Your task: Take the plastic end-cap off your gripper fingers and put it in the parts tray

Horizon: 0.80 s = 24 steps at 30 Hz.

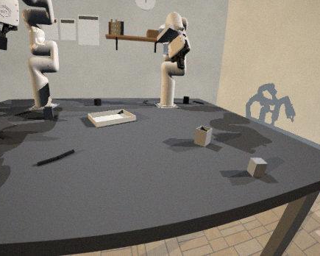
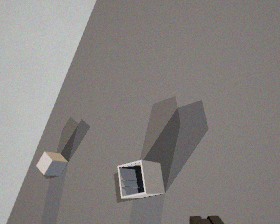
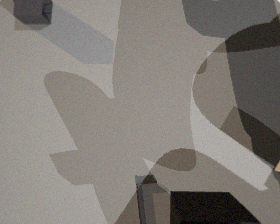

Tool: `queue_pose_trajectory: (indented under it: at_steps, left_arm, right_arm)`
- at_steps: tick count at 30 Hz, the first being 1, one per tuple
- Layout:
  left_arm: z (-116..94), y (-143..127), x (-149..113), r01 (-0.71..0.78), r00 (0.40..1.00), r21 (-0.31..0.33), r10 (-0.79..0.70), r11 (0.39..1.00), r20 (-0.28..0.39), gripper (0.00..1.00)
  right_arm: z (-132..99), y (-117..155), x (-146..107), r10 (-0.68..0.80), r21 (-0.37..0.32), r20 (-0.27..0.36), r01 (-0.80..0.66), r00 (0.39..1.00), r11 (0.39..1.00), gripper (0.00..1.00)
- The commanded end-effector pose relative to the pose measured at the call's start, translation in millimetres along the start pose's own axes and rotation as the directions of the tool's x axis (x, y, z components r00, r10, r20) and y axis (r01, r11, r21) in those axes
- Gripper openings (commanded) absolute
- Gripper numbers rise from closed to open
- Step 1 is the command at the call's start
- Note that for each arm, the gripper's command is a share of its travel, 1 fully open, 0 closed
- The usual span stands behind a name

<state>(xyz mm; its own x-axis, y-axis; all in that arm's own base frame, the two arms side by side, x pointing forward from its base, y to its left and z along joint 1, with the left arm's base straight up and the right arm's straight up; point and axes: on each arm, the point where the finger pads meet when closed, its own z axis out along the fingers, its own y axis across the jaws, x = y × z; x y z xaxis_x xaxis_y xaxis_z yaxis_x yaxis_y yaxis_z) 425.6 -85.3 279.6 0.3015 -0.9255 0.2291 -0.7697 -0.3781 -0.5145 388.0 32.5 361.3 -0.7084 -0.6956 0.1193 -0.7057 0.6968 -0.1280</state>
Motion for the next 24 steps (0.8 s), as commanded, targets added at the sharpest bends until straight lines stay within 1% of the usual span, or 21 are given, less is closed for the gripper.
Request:
queue_pose_trajectory:
  at_steps: [1,18,19,24]
  left_arm:
    - [-0.6,-0.7,0.4,0.0,1.0,0.002,0.0,1.0,-0.001,0.01]
    - [-0.6,-0.7,0.4,0.0,1.0,0.002,0.0,1.0,-0.001,0.01]
    - [-0.6,-0.7,0.4,0.0,1.0,0.002,0.0,1.0,-0.001,0.6]
    - [-0.6,-0.7,0.4,0.0,1.0,0.002,0.0,1.0,-0.001,0.6]
  right_arm:
    - [-0.9,-0.3,-0.1,0.0,0.001,0.002,0.0,1.0,1.0,0.01]
    - [-0.9,-0.3,-0.1,0.0,0.001,0.002,0.0,1.0,1.0,0.01]
    - [-0.9,-0.3,-0.1,0.0,0.001,0.002,0.0,1.0,1.0,0.01]
    - [-0.9,-0.3,-0.1,0.0,0.001,0.002,0.0,1.0,1.0,0.01]
